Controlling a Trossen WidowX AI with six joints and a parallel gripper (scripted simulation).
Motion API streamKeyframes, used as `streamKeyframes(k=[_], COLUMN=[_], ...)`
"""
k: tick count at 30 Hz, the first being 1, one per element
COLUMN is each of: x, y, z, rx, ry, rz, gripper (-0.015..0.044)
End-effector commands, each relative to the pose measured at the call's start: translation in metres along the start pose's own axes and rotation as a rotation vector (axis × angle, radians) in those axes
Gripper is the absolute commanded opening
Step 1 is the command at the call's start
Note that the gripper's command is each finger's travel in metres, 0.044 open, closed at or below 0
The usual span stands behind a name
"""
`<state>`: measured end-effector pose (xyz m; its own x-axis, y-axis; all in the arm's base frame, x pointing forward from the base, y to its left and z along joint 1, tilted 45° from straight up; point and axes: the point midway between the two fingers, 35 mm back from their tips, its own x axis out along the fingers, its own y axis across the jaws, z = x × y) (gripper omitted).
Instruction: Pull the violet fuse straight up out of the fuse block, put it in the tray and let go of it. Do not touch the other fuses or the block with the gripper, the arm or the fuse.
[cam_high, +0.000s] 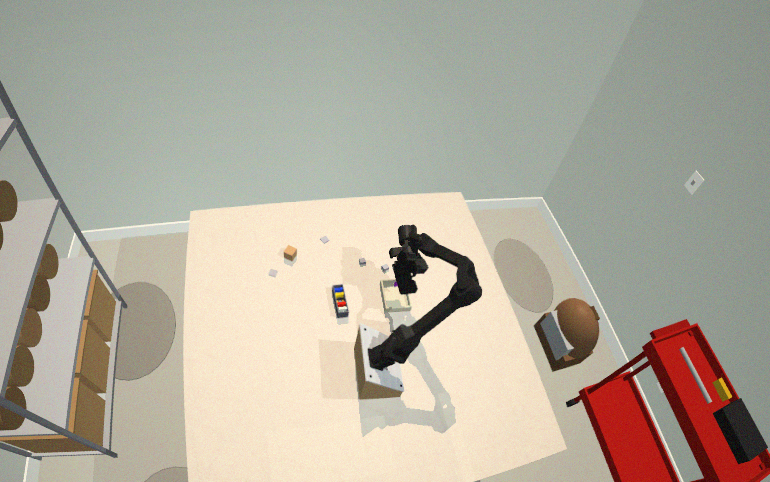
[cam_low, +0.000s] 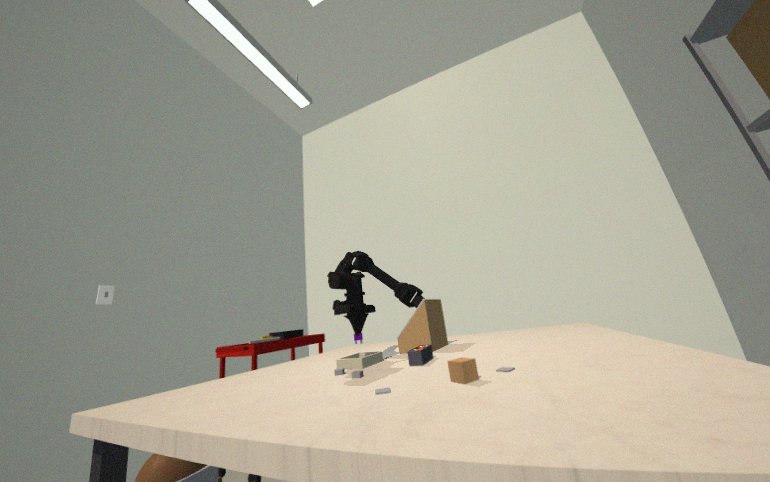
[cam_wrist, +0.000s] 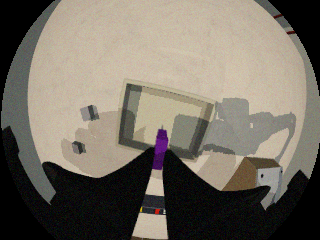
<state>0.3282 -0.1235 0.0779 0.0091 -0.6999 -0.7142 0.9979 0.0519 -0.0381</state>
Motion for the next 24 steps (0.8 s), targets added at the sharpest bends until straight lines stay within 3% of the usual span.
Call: streamKeyframes(k=[1,24], x=[0.001,0.037], y=[-0.003,-0.003], z=[0.003,0.003], rx=[-0.020,-0.020], ry=[-0.002,-0.004], rz=[-0.006,-0.007], gripper=[0.0000,0.0000])
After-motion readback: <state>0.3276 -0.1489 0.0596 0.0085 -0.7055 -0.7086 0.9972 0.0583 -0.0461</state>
